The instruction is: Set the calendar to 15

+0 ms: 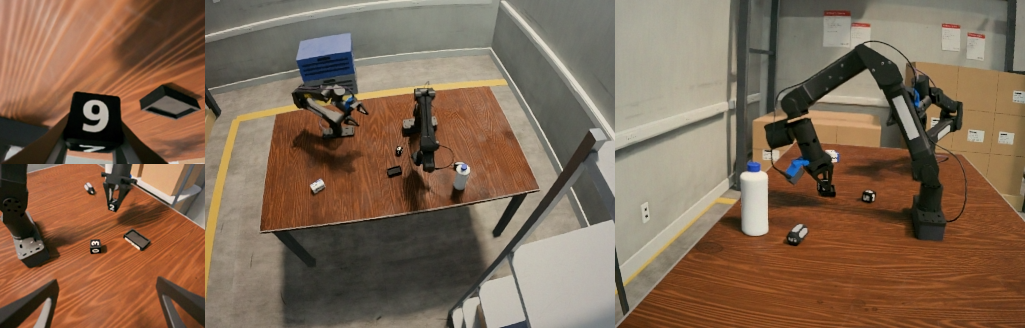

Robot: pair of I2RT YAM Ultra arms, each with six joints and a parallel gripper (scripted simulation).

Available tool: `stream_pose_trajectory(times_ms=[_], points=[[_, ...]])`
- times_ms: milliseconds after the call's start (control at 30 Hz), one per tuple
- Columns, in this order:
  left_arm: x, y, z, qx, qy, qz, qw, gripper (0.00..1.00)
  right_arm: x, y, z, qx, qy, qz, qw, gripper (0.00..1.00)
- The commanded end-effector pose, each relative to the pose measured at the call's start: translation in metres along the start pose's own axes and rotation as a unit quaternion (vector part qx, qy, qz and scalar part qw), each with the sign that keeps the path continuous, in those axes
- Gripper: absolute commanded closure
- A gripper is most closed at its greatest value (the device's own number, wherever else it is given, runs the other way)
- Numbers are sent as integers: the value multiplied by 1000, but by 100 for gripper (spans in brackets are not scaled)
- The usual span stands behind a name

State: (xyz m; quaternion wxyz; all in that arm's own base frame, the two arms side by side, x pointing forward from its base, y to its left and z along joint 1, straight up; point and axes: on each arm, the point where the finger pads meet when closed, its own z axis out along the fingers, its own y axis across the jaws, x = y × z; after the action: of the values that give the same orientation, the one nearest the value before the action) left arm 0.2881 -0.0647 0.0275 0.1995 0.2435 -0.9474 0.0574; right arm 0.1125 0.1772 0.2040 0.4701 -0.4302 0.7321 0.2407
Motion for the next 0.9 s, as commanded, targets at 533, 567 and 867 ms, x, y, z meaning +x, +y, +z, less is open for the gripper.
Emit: stream_pose_trajectory(times_ms=[533,567,867], points=[[-44,-10,20,87,-74,111,987,73,-5,0,-7,-1,-9,0,1000,0],[-50,-13,15,99,-92,129,982,73,-5,0,-7,-1,-9,0,1000,0],[-81,-24,-15,144,-196,224,944,73,-5,0,-7,-1,-9,0,1000,0]])
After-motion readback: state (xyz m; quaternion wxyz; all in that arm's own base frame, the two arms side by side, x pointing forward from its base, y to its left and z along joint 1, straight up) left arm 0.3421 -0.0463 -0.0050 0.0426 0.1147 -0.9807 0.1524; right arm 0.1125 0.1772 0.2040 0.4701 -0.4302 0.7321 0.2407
